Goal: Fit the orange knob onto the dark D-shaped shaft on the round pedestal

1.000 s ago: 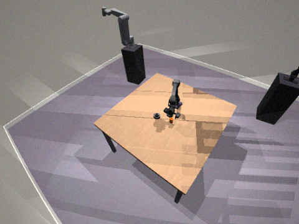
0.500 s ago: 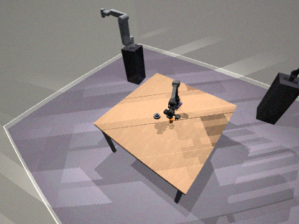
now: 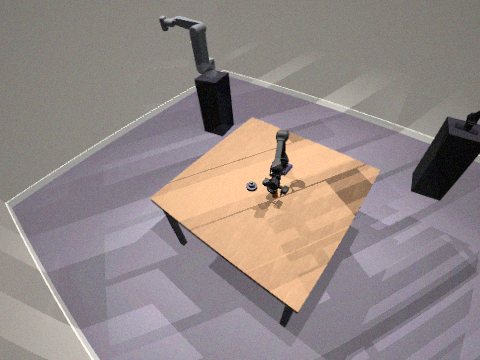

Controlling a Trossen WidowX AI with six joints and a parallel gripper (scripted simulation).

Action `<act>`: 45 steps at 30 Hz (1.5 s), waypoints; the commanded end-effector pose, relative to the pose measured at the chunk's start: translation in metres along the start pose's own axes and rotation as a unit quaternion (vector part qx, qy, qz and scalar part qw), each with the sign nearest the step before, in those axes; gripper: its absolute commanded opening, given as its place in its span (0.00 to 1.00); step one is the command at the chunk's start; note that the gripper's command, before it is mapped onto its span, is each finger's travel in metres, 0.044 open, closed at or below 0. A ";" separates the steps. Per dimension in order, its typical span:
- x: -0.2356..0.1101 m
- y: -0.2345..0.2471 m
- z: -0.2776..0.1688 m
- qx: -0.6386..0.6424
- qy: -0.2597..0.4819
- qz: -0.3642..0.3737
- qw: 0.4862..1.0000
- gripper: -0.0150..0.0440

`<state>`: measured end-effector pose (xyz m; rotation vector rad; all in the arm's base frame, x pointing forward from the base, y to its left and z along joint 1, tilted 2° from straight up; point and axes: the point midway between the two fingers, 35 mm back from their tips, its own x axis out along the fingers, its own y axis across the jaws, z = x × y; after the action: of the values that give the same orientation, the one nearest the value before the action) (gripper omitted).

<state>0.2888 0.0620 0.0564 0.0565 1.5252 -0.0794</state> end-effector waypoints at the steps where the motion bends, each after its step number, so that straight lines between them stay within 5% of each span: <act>1: 0.008 -0.001 -0.002 -0.002 0.004 -0.004 1.000 1.00; 15: 0.028 -0.002 -0.003 -0.002 0.004 -0.004 1.000 1.00; 24: 0.028 -0.002 -0.003 -0.002 0.004 -0.004 1.000 0.60; 31: 0.028 -0.002 -0.003 -0.002 0.004 -0.004 1.000 0.52; 37: 0.009 -0.006 0.008 -0.005 -0.015 0.002 1.000 0.25; 45: -0.030 -0.003 0.011 -0.004 -0.009 0.001 1.000 0.25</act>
<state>0.2964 0.0574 0.0708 0.0481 1.5203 -0.0735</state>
